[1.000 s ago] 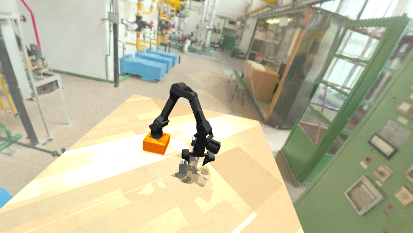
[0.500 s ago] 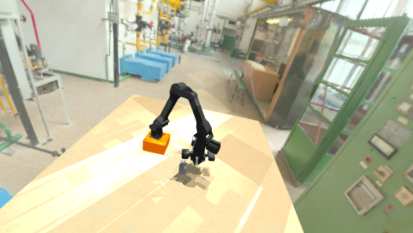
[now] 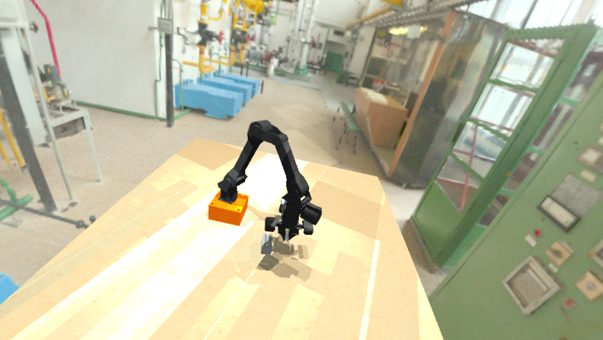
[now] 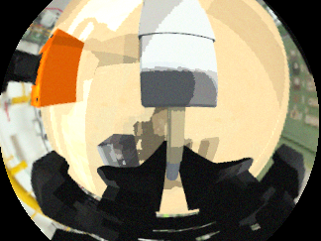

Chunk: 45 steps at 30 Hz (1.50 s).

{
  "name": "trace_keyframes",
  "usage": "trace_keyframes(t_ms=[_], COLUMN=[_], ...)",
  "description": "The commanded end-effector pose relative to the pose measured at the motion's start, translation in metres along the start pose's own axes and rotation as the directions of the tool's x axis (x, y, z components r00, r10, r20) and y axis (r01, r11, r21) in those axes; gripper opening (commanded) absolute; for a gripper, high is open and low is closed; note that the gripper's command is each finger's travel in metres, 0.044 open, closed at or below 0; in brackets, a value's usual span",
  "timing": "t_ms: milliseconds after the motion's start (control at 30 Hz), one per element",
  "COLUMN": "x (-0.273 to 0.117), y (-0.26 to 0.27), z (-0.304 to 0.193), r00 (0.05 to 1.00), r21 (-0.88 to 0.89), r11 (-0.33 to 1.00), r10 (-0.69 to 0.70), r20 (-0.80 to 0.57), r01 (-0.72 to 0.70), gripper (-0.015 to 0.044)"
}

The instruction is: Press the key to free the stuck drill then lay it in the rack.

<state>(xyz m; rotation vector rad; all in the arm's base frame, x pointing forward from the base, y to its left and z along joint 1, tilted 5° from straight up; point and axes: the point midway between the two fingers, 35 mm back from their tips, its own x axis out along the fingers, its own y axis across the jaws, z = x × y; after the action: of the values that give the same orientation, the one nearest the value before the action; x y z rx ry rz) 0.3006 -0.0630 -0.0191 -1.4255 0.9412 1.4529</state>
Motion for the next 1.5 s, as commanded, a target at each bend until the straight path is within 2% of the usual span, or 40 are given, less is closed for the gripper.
trace_keyframes(t_ms=[0, 1467], x=[-0.002, -0.002], y=[0.001, 0.000], z=[0.000, -0.056], r00=[1.000, 1.000], r21=[0.003, 0.003], r11=[1.000, 1.000], r10=[0.001, 0.001], r20=[0.002, -0.003], r01=[-0.001, -0.001], gripper=[0.0000, 0.0000])
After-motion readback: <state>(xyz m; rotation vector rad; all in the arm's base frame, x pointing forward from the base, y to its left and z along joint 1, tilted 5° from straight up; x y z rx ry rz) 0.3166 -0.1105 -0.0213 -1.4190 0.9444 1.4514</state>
